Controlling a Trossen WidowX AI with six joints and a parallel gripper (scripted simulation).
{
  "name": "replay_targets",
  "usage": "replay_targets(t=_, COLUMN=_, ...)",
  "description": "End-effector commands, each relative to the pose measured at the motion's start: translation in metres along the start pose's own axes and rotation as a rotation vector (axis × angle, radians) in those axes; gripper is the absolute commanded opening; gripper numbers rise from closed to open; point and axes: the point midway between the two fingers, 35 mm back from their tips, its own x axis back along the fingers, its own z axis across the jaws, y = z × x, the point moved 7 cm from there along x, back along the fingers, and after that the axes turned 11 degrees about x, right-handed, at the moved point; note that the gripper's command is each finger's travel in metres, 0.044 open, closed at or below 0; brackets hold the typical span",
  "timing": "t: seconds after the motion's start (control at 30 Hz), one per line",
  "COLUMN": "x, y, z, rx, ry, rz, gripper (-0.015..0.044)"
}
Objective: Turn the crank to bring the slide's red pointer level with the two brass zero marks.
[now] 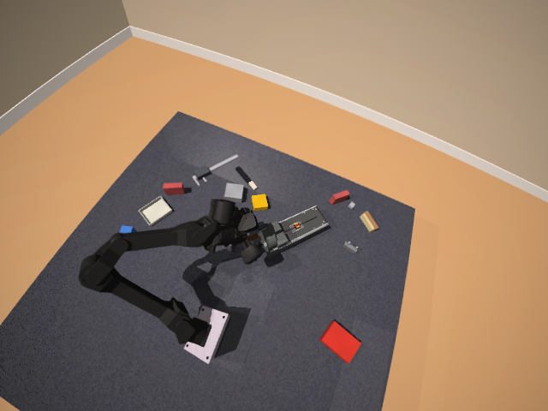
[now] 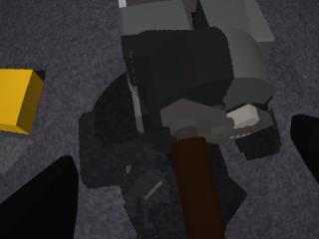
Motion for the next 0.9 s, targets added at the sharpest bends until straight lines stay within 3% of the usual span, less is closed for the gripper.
replay_targets(t=0.0, x=-0.005, y=-0.005, z=0.0, rx=-0.005, ry=-0.005, rz=-0.001, gripper=0.044)
replay_targets(t=0.8, x=-0.029, y=-0.031, z=0.004, rx=-0.007, ry=-0.002, rz=-0.001, gripper=0.044)
replay_targets(t=0.87, x=-0.029, y=-0.031, z=0.004, rx=-0.007, ry=-0.002, rz=-0.001, gripper=0.0387)
